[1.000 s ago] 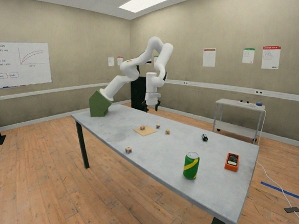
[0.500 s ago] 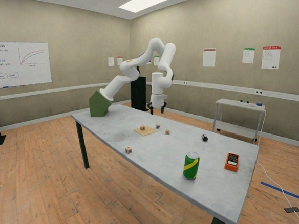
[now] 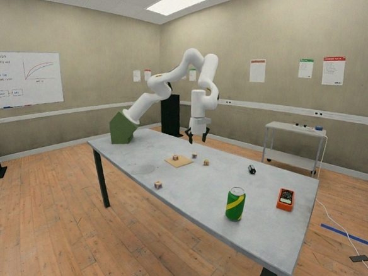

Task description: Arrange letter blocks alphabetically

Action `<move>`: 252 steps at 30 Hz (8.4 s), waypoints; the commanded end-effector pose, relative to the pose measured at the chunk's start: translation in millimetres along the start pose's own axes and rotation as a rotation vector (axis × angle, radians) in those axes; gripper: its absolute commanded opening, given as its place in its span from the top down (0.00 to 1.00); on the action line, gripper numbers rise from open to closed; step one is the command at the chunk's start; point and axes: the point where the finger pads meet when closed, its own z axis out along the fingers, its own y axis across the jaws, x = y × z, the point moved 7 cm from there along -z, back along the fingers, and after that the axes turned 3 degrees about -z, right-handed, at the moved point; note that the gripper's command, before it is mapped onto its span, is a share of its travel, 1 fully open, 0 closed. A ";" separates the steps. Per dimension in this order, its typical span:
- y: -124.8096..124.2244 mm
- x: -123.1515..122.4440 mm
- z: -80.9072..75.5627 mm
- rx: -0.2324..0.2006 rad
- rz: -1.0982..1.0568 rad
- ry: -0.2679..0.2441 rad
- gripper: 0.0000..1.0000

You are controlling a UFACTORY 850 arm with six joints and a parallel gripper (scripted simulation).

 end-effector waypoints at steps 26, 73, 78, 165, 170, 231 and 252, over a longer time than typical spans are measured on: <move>-0.3 0.9 -0.7 0.000 -0.001 0.002 0.00; 147.0 -144.8 -4.7 0.000 0.000 0.001 0.00; 147.0 -144.8 -4.7 0.000 0.000 0.001 0.00; 355.0 117.8 -1.3 -0.001 -0.001 0.002 0.00; 355.0 117.8 -1.3 -0.001 -0.001 0.002 0.00; 125.2 -68.9 -20.4 0.002 -0.193 0.002 0.00; 121.0 -76.7 -20.9 0.000 -0.195 0.001 0.00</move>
